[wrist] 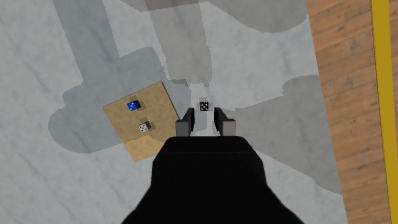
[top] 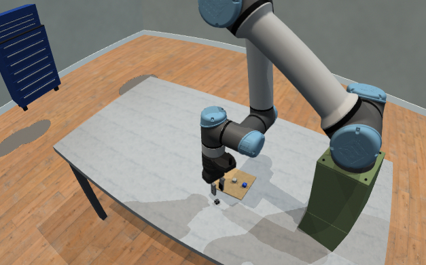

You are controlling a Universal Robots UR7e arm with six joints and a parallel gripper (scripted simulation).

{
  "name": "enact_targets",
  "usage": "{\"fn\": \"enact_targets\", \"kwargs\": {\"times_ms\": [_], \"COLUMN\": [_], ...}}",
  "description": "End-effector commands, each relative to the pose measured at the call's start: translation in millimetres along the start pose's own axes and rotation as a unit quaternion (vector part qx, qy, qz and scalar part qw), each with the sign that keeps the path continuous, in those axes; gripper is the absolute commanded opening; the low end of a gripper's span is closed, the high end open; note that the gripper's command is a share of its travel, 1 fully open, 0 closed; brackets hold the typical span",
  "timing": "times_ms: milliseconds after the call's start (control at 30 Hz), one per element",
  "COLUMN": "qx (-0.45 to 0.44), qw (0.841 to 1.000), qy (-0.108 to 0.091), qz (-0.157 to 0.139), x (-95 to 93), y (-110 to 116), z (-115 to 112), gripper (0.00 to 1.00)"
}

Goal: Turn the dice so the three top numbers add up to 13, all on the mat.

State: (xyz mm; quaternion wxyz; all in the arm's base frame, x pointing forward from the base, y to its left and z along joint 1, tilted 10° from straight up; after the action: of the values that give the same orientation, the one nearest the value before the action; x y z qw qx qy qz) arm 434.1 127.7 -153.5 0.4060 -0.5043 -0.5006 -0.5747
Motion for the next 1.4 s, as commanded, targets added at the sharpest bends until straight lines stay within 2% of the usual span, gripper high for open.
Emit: {"fn": "enact_targets", "kwargs": {"times_ms": [0, 933, 1367], "qx": [0.0, 0.0, 0.0], "qw": [1.0, 1.0, 1.0], "qy": [0.0, 0.0, 0.0], "qz": [-0.001, -0.001, -0.001], "x": [0.4, 0.0, -9.0], "y": [0.4, 0.4, 0.3], "z": [0.1, 0.1, 0.3], "gripper": [0.64, 0.64, 0.64]}}
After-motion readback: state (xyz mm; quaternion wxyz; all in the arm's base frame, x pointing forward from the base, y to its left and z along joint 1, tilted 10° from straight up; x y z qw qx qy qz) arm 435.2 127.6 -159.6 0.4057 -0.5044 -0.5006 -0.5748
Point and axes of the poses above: the point where the finger pads meet when closed, its own x axis back along the fingers, its own z axis across the jaws, y = z × x, the point moved 5 cm from there along x, back along the fingers, and after that the axes turned 9 degrees about x, right-handed, at the moved point
